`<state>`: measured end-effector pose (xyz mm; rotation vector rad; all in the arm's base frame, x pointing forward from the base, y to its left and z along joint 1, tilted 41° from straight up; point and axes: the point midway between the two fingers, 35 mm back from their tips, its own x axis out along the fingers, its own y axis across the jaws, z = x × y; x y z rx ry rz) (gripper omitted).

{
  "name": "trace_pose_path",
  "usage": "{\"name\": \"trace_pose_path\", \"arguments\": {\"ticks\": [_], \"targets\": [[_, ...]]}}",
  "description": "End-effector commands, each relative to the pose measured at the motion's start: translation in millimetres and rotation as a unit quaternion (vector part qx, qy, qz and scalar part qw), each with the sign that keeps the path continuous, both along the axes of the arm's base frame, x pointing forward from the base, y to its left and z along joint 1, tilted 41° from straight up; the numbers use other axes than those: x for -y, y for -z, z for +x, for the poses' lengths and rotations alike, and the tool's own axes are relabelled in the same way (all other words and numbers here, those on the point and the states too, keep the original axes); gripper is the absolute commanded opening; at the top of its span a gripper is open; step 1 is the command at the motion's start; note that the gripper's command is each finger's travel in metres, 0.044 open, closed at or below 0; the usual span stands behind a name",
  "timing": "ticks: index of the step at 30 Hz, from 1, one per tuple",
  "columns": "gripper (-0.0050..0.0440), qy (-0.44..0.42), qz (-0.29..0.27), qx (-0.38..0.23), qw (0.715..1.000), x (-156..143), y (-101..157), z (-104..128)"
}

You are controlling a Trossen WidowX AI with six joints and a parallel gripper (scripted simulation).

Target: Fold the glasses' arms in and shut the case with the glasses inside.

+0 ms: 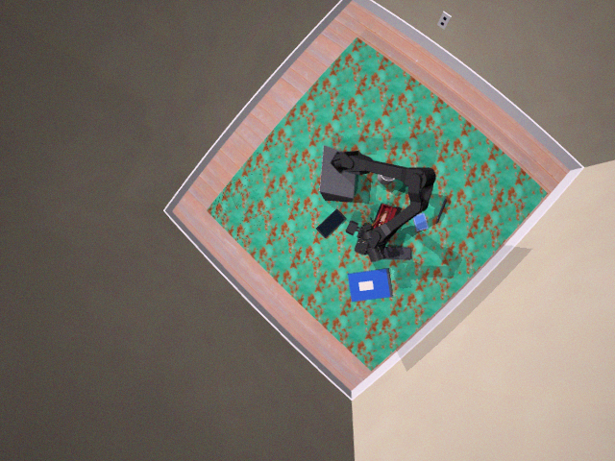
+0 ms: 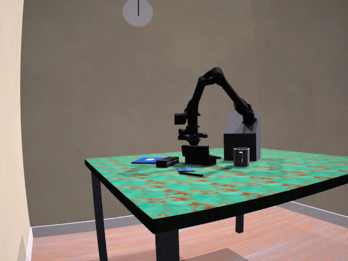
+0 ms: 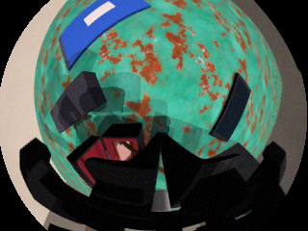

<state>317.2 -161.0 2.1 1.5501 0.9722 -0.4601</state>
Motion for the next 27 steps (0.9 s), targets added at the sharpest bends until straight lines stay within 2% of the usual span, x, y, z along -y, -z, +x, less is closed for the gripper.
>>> {"name": "trace_pose_path", "arguments": {"ticks": [1, 27], "targets": [[0.0, 0.0, -0.004, 0.003, 1.0, -3, -4, 0], [0.0, 0.0, -0.004, 0.003, 1.0, -17, -7, -4]]}}
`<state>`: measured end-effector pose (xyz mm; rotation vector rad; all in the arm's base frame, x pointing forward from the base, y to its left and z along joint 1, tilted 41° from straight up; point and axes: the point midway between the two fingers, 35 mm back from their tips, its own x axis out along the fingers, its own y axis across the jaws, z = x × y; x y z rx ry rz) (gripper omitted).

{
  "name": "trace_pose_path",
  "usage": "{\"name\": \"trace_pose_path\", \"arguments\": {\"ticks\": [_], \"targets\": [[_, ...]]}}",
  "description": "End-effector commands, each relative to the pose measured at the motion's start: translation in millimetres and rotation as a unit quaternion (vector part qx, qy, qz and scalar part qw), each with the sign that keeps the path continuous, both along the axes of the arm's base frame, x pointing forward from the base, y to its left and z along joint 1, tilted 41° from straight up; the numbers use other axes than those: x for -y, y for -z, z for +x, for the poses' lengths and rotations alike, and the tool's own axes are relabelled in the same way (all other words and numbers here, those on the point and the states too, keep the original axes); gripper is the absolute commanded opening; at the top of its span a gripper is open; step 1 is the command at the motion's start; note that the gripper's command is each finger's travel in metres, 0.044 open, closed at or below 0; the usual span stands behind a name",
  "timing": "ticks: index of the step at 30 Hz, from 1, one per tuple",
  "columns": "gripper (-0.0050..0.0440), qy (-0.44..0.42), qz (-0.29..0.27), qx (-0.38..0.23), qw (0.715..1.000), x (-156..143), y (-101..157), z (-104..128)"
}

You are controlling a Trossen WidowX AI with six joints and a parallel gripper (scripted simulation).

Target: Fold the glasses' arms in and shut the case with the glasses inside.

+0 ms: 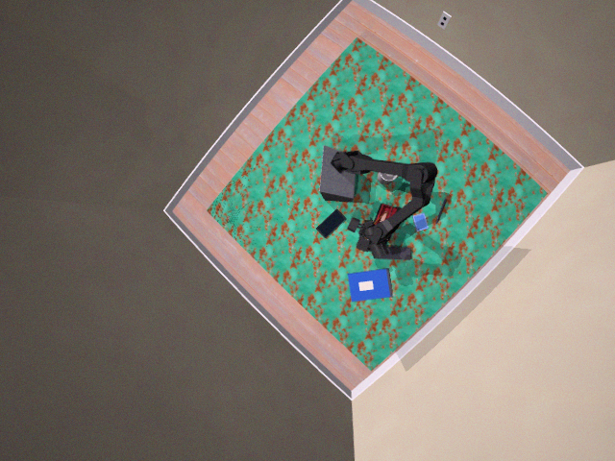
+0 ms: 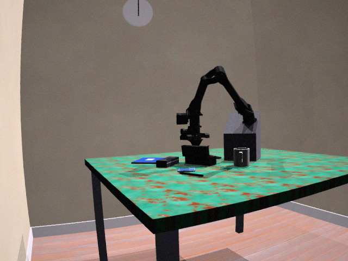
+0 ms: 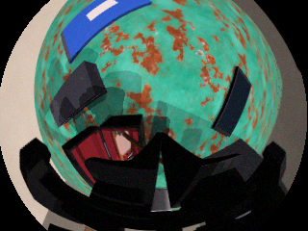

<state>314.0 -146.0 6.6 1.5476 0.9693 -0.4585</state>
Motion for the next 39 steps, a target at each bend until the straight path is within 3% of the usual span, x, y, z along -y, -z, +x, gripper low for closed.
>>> {"name": "trace_pose_path", "arguments": {"ticks": [1, 39], "targets": [[0.0, 0.0, -0.002, 0.002, 1.0, -3, -3, -1], [0.0, 0.0, -0.002, 0.002, 1.0, -28, -7, 2]]}}
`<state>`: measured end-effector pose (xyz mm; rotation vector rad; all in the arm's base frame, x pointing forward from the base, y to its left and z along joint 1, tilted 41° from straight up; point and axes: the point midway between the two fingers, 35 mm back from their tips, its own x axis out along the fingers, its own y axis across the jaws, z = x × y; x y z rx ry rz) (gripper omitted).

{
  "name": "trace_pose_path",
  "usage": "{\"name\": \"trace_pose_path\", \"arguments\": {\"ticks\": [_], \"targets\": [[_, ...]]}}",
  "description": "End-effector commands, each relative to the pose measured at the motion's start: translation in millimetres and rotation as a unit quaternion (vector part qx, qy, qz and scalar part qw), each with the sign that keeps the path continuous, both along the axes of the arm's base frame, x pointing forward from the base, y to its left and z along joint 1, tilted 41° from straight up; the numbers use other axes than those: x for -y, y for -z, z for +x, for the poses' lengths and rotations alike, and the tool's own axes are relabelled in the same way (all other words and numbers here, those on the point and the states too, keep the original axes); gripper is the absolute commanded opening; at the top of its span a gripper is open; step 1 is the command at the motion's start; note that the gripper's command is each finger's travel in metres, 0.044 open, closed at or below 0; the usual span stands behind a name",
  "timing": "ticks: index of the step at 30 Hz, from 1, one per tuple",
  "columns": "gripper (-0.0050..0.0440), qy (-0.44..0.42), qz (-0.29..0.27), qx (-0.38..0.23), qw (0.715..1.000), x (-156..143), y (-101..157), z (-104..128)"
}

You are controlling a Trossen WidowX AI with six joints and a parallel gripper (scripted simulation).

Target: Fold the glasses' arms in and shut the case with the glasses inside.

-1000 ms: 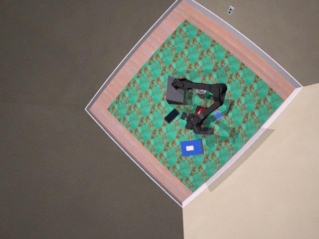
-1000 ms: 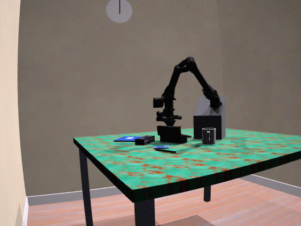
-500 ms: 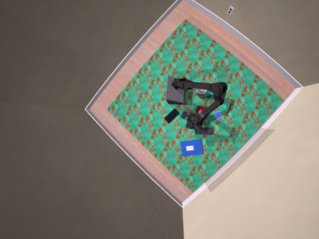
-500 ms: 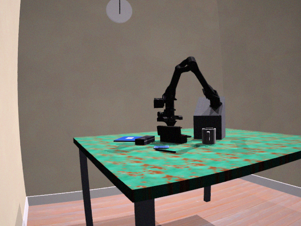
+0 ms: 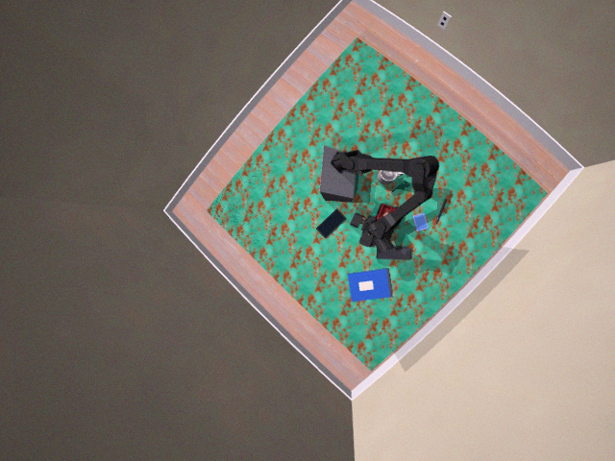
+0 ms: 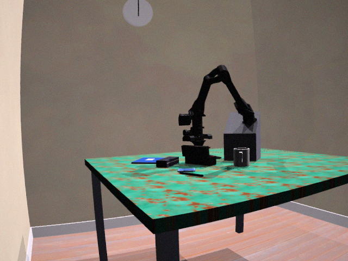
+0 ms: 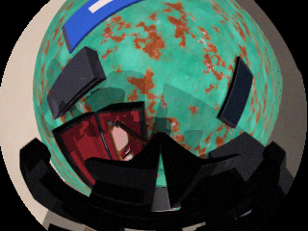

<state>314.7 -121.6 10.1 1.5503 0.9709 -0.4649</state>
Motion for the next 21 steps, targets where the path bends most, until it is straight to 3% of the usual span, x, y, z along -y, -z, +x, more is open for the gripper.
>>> {"name": "trace_pose_path", "arguments": {"ticks": [1, 21], "targets": [[0.0, -0.001, -0.003, 0.004, 1.0, -4, -4, 2], [0.0, -0.001, -0.003, 0.004, 1.0, -15, -7, 5]]}}
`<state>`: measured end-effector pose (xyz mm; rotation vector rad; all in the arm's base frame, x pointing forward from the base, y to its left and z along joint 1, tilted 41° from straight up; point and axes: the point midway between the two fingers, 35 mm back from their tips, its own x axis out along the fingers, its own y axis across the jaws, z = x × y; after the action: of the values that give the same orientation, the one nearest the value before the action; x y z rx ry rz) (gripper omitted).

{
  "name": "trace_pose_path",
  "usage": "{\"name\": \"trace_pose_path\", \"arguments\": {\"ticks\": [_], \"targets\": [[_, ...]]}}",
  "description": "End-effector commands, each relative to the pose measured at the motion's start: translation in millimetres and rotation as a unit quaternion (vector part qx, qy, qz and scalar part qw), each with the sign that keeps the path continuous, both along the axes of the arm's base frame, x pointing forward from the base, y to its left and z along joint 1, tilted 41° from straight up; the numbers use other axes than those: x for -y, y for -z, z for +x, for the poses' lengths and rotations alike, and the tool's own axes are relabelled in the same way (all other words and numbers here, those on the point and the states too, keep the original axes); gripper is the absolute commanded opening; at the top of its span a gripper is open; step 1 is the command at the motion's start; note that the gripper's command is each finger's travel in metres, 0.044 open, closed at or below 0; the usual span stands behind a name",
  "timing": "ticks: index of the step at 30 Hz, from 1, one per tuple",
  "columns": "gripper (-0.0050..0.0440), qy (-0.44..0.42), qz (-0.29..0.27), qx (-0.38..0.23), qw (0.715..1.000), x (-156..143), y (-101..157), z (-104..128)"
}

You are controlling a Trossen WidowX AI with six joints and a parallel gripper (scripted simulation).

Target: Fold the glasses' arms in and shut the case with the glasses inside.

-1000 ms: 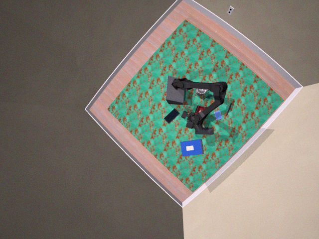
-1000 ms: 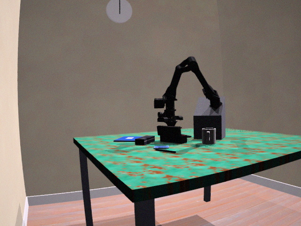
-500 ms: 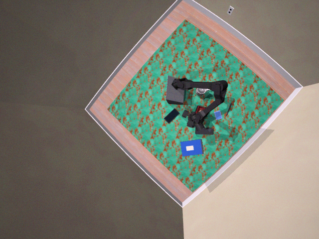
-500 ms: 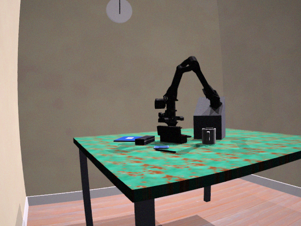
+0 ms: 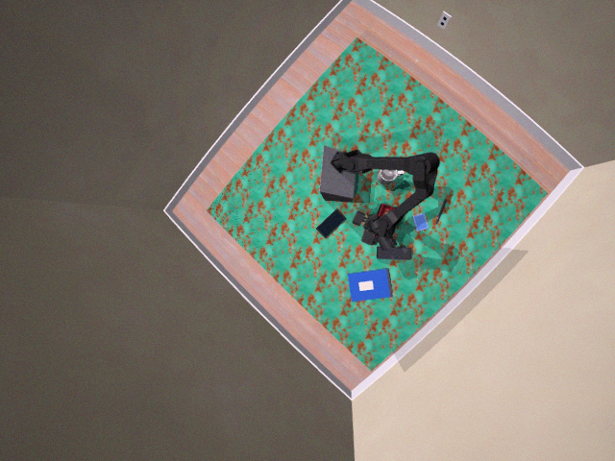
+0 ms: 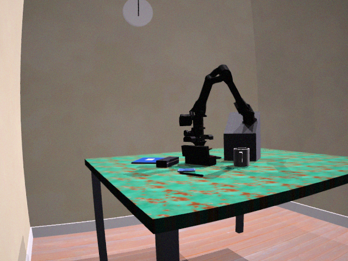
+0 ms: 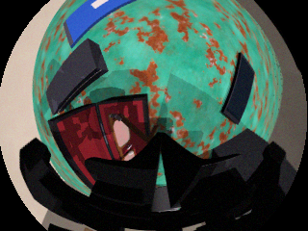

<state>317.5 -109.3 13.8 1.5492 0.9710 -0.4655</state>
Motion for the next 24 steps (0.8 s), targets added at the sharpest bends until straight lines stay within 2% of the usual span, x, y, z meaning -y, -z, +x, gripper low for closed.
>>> {"name": "trace_pose_path", "arguments": {"ticks": [1, 24], "targets": [[0.0, -0.001, -0.002, 0.005, 1.0, -3.2, -4.0, 2.2], [0.0, -0.001, -0.002, 0.005, 1.0, -12.3, -10.7, 5.9]]}}
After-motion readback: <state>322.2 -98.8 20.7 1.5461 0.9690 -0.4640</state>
